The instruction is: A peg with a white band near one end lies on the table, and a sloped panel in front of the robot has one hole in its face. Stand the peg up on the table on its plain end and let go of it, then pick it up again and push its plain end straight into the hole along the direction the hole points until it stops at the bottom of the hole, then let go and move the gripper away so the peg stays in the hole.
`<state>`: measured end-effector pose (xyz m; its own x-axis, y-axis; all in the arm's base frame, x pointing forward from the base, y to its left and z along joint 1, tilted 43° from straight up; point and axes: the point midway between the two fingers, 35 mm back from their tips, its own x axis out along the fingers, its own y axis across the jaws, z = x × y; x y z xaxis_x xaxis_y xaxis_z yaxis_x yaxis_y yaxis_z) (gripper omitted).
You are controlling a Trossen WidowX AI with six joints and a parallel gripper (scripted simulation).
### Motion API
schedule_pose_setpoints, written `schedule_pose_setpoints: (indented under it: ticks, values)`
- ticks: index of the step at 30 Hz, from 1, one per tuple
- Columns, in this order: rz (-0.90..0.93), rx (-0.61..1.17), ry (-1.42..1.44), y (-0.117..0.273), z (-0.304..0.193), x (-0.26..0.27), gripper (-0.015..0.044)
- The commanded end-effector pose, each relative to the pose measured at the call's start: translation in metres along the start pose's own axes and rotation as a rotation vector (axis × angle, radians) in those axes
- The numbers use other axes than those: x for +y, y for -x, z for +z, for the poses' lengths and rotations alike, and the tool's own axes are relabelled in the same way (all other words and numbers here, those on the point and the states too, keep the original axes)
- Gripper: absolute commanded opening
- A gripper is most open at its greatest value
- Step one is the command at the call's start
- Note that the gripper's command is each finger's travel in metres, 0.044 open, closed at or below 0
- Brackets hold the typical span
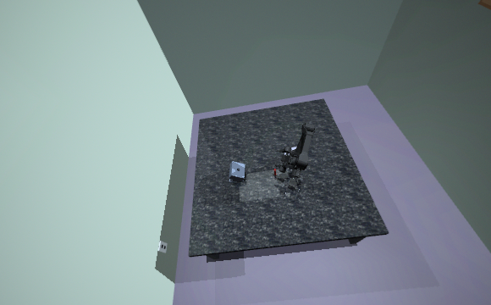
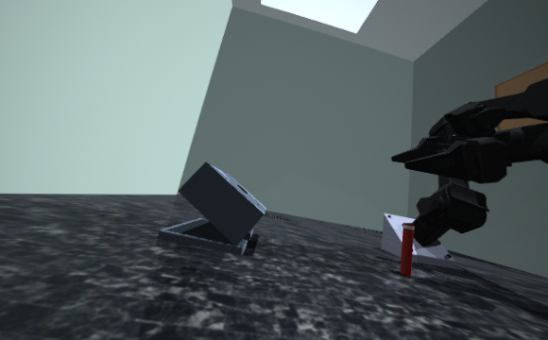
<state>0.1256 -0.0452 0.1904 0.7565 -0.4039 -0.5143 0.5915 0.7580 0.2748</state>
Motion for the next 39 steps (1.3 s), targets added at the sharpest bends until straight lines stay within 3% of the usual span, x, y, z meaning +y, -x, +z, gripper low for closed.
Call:
schedule_pose_setpoints:
  ticks: [1,21,39]
  values:
    - [-0.092,0.101,0.129,0.002,-0.007,-0.006,0.0440]
    - [-0.302,0.658,0.369,0.011,-0.052,-0.015,0.0440]
    - [-0.112,1.143,0.304,0.013,-0.073,0.010,0.0440]
